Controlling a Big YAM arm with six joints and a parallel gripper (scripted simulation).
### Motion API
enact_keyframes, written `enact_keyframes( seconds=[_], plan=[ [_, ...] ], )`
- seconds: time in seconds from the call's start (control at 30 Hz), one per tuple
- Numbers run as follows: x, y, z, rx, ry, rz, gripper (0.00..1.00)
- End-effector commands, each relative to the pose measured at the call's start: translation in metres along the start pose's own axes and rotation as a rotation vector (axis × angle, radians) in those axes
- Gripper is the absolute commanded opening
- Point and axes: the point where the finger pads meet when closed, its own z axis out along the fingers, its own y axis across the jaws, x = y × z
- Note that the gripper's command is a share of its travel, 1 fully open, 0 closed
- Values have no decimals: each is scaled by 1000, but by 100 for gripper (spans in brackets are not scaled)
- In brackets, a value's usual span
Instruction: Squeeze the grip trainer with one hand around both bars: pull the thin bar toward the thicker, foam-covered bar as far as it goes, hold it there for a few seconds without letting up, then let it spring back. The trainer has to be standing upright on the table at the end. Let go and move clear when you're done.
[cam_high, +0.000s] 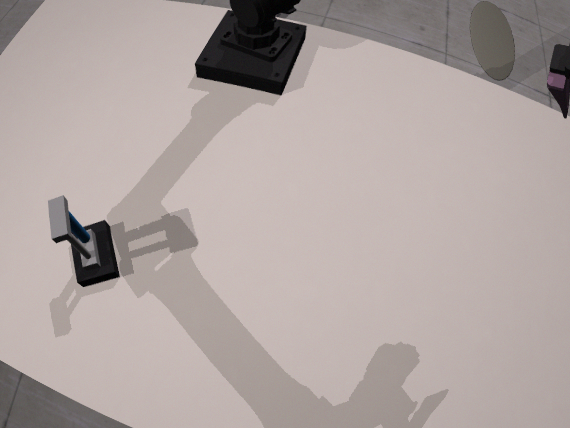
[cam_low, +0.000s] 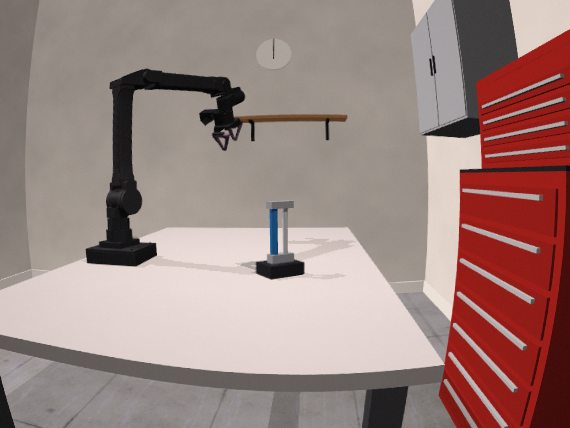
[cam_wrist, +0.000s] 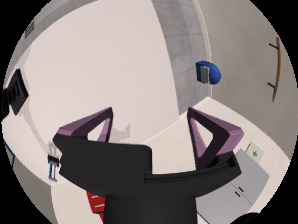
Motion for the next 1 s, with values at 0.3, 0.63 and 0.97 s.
enact_keyframes(
  seconds=[0.3,0.63,0.97],
  plan=[
    [136,5,-76,307,186,512,100],
    [230,43,-129,537,295,876,100],
    [317,109,-204,858,390,1256,100]
  ],
)
